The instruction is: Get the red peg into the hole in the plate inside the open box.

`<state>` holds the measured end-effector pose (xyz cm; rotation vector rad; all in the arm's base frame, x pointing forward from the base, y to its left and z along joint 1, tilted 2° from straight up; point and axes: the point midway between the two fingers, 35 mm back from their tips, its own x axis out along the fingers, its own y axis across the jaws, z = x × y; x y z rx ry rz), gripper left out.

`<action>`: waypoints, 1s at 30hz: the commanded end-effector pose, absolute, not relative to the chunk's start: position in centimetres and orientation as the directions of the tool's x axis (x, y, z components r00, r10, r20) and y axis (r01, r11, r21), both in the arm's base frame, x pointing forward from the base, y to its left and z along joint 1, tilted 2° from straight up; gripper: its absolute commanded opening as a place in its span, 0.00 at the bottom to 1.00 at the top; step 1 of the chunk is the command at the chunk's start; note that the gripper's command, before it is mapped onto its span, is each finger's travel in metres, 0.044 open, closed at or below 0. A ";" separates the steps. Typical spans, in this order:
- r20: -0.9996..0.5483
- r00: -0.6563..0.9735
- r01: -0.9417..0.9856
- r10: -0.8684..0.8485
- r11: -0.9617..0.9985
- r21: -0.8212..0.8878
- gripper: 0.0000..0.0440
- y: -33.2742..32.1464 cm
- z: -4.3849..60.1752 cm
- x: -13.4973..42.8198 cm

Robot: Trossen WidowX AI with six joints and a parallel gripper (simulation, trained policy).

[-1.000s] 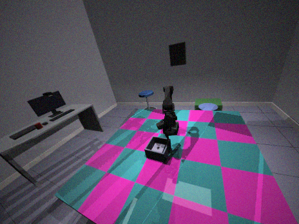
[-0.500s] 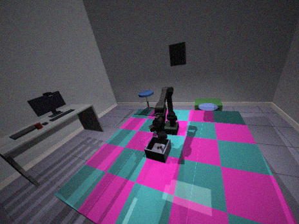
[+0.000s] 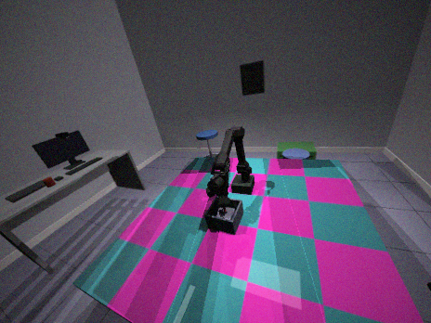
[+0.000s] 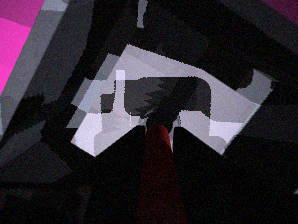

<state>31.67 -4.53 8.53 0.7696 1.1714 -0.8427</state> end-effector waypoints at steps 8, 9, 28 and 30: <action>-0.983 0.111 0.861 -0.143 0.508 0.023 0.38 -5.5 5.8 32.5; -0.983 0.112 0.861 -0.144 0.509 0.024 0.43 -5.6 5.7 32.7; -0.952 0.235 0.855 -0.196 0.507 0.107 1.00 -9.5 7.5 37.9; -0.945 0.253 0.855 -0.207 0.505 0.118 1.00 -10.0 7.8 38.5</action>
